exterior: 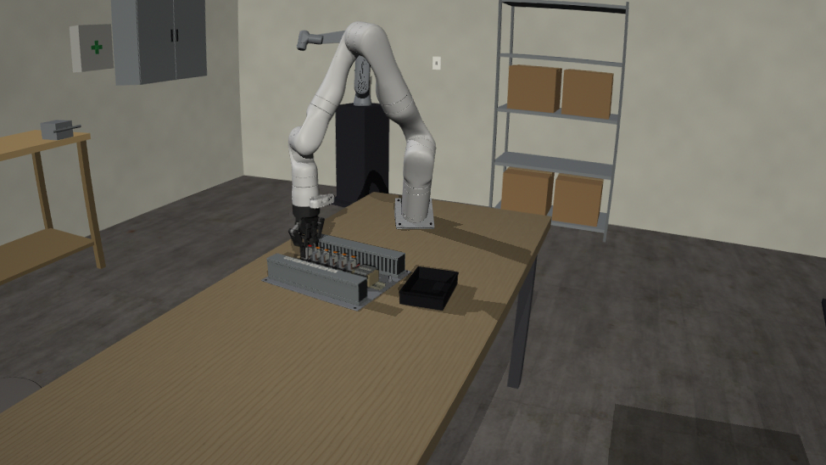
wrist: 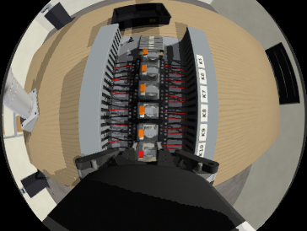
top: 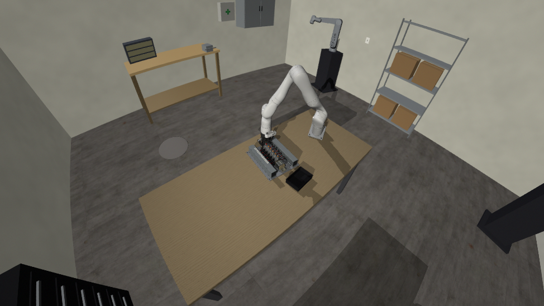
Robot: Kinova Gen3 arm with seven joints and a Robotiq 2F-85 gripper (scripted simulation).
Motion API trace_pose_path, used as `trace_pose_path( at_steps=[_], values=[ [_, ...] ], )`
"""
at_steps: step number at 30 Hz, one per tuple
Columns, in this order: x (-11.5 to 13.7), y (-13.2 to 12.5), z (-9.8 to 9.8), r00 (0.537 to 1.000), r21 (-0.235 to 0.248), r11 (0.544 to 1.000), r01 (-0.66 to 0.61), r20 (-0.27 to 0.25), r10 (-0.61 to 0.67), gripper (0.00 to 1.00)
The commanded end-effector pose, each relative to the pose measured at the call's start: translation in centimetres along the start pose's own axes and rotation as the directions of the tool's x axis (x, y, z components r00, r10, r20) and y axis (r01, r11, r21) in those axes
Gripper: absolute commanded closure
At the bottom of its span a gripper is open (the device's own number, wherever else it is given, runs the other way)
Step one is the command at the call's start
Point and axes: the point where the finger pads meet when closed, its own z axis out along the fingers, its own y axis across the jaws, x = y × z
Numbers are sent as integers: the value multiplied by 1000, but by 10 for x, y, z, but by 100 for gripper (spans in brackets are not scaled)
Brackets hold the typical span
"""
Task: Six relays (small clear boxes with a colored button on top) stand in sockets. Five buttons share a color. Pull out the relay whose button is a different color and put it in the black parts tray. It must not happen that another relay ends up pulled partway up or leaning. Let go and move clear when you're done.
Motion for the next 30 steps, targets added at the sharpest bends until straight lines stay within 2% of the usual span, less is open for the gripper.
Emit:
trace_pose_path(
  at_steps=[1, 30],
  values=[
    [0, 0, 0, 1000, -1, 1000, 0, 1, 0, 100],
    [0, 0, -7, 1000, -1, 1000, 0, 1, 0, 100]
  ],
)
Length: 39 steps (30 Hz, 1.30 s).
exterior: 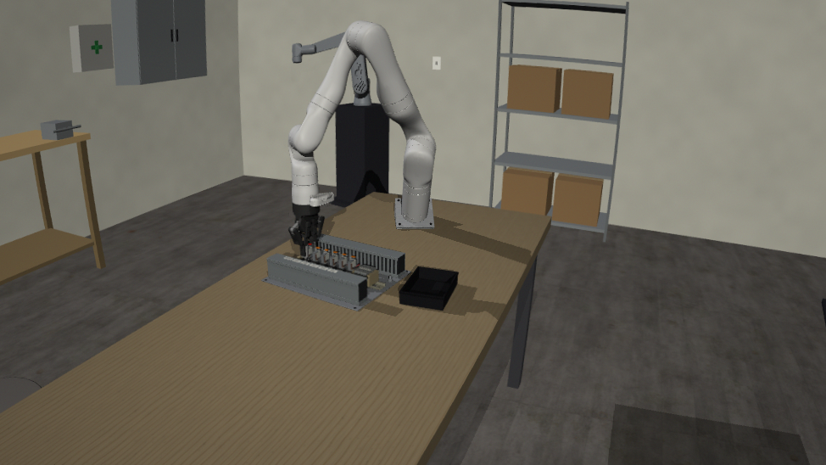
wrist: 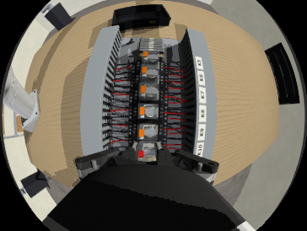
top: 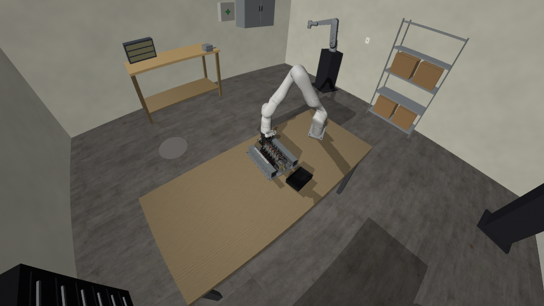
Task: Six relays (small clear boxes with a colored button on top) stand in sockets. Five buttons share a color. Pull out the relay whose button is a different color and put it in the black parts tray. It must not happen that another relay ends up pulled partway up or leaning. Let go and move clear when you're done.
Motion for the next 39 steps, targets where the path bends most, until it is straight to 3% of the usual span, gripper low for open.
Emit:
trace_pose_path(
  at_steps=[1, 39],
  values=[
    [-1, 0, -3, 1000, -2, 1000, -1, 4, 1, 100],
    [-1, 0, -22, 1000, -2, 1000, -1, 4, 1, 100]
  ],
)
